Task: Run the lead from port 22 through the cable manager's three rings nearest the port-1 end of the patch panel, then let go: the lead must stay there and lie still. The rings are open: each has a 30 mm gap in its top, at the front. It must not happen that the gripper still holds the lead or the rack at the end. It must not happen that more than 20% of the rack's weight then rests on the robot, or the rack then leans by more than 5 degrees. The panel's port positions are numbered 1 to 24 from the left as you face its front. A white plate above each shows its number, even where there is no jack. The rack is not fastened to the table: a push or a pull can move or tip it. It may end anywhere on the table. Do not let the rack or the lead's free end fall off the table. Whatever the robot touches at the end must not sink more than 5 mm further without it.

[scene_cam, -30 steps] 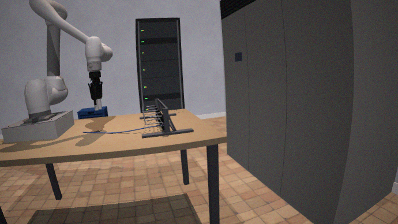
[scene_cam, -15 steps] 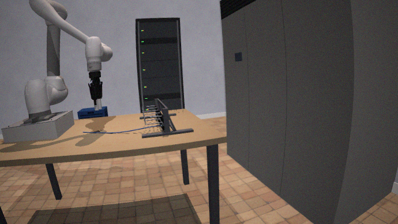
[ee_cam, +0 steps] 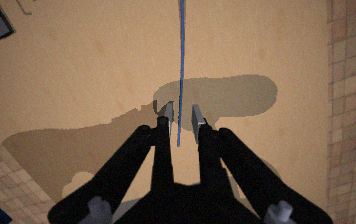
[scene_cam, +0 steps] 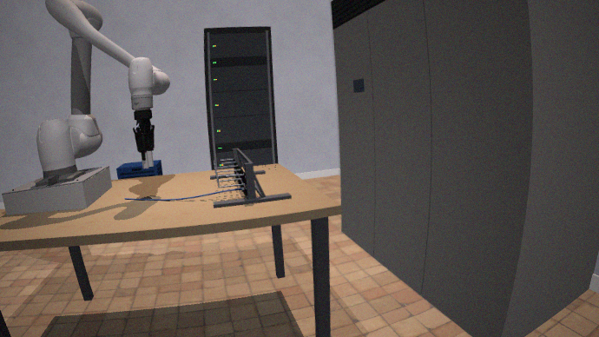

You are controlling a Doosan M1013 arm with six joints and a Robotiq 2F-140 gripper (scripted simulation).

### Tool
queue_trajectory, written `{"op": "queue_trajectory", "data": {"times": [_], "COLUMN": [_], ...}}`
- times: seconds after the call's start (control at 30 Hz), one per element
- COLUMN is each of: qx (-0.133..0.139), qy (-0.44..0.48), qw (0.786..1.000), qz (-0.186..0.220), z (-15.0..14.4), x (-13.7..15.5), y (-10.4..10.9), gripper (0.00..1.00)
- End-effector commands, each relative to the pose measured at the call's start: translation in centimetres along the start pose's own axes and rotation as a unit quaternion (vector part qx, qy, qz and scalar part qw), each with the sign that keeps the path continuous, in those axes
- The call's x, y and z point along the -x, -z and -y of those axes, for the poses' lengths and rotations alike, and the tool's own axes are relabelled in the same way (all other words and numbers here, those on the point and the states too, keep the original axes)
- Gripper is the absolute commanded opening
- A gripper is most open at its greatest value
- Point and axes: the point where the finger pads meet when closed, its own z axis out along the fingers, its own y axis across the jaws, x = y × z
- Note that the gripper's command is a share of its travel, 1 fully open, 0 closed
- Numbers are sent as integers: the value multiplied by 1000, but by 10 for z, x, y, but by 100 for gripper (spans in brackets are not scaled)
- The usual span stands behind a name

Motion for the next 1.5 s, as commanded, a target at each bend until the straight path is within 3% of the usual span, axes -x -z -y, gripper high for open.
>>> {"op": "queue_trajectory", "data": {"times": [0.0,0.9,1.47], "qx": [0,0,0], "qy": [0,0,0], "qw": [1000,1000,1000], "qz": [0,0,0], "z": [0,-1,-1], "x": [0,0,0], "y": [-7,-103,-128], "gripper": [20,20,20]}}
